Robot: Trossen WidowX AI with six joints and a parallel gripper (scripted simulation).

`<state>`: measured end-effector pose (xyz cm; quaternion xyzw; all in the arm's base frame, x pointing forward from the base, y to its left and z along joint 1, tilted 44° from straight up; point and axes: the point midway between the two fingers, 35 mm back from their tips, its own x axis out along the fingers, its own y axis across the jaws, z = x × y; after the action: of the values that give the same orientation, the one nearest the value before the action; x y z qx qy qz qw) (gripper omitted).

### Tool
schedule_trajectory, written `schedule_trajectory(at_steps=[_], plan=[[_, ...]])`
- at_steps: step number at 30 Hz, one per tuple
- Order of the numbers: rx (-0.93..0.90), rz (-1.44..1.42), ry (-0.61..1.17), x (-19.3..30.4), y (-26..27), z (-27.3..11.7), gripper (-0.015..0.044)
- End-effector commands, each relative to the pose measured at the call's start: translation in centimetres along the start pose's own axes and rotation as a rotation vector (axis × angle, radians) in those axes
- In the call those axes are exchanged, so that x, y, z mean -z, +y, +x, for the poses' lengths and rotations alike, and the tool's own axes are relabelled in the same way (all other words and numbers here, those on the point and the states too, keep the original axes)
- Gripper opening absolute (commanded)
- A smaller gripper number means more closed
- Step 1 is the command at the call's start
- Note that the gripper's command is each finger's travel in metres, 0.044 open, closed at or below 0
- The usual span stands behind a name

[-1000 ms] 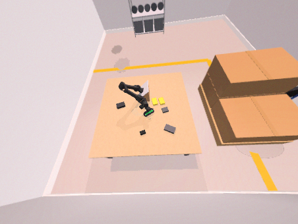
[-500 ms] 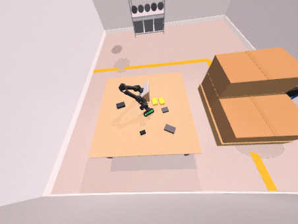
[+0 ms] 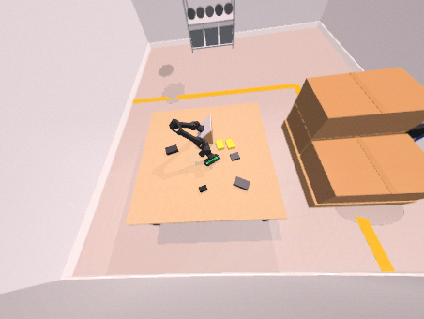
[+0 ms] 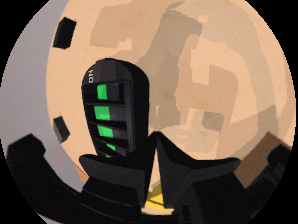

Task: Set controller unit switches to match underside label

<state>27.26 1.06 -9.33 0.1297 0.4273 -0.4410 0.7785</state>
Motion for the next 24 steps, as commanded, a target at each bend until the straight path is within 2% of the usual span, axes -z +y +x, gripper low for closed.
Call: schedule_trajectory(at_steps=[1, 24], plan=[[-0.002, -0.001, -0.004, -0.1, 0.3, 0.0, 0.0], [-0.004, 0.0, -0.005, -0.2, 3.2, 0.6, 0.0]])
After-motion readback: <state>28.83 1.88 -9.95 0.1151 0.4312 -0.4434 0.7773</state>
